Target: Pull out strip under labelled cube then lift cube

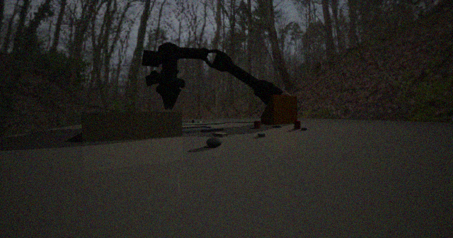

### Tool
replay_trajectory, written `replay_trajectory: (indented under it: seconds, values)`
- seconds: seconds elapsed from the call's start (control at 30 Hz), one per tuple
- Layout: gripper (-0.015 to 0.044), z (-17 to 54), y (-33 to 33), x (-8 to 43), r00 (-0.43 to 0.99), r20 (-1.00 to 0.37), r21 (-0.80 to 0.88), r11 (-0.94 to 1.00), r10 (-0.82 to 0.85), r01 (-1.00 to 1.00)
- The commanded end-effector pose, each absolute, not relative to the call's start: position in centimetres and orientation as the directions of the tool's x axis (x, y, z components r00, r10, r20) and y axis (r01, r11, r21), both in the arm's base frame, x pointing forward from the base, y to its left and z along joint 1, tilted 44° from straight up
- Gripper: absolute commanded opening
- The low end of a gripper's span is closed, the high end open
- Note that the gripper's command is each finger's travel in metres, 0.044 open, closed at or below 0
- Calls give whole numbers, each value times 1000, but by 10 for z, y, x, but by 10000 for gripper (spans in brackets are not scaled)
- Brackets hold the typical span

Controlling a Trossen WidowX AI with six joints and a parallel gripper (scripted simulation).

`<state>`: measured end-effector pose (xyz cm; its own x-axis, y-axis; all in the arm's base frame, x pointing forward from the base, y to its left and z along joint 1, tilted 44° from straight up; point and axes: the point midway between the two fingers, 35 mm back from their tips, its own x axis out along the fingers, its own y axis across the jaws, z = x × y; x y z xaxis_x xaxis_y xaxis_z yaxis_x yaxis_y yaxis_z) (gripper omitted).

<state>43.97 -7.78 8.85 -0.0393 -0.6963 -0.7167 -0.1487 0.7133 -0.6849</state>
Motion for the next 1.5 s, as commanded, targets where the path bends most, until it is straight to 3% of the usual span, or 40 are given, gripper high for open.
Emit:
replay_trajectory:
  seconds: [0.0, 0.93, 1.07, 1.3, 1.4, 1.47]
  values:
    - [250, 79, -83, 439, -49, -718, -681, 715, -694, -158]
    - [250, 51, -111, 436, -49, -716, -682, 714, -696, -158]
    - [145, 52, -109, 437, -48, -720, -680, 718, -692, -152]
    - [98, 52, -109, 437, -48, -720, -680, 718, -692, -152]
    - [20, 53, -108, 437, -48, -720, -680, 718, -692, -152]
    - [0, 55, -104, 432, -48, -720, -679, 718, -692, -152]
